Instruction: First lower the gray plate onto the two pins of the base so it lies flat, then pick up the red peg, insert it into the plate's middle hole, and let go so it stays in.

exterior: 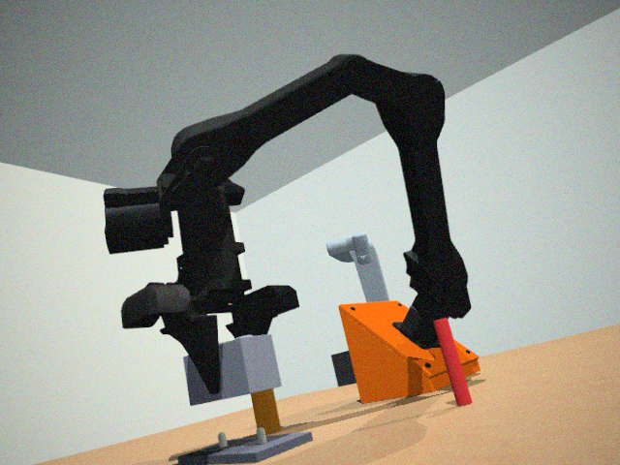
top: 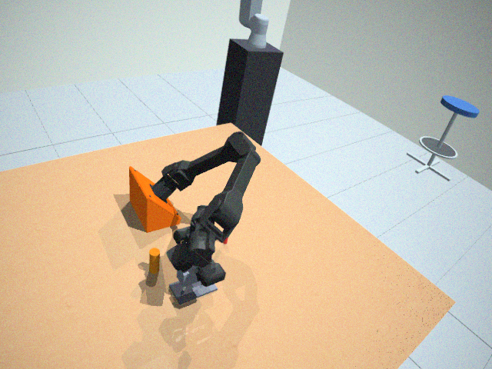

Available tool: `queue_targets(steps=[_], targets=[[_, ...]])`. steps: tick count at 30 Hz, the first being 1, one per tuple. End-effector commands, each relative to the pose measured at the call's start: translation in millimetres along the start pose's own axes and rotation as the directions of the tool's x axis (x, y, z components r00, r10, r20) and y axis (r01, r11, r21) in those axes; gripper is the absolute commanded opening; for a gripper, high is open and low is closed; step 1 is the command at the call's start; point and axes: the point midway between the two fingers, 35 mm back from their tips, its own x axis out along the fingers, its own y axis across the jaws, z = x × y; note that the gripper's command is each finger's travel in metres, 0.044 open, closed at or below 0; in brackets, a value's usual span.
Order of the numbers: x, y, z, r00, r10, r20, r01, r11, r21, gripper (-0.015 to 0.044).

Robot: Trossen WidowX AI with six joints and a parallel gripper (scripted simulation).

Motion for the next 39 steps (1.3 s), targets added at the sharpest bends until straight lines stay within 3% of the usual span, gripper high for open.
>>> queue_targets(steps=[1, 13, 39], targets=[[0.6, -0.4, 1.2, 1.000, -0.001, 0.002, 0.001, 1.000, 0.004, 0.0000], [2.4, -0.6, 2.3, 1.000, -0.001, 0.002, 0.001, 1.000, 0.004, 0.0000], [40.7, -0.7, 2.2, 1.000, -0.001, 0.001, 0.001, 1.000, 0.004, 0.0000]])
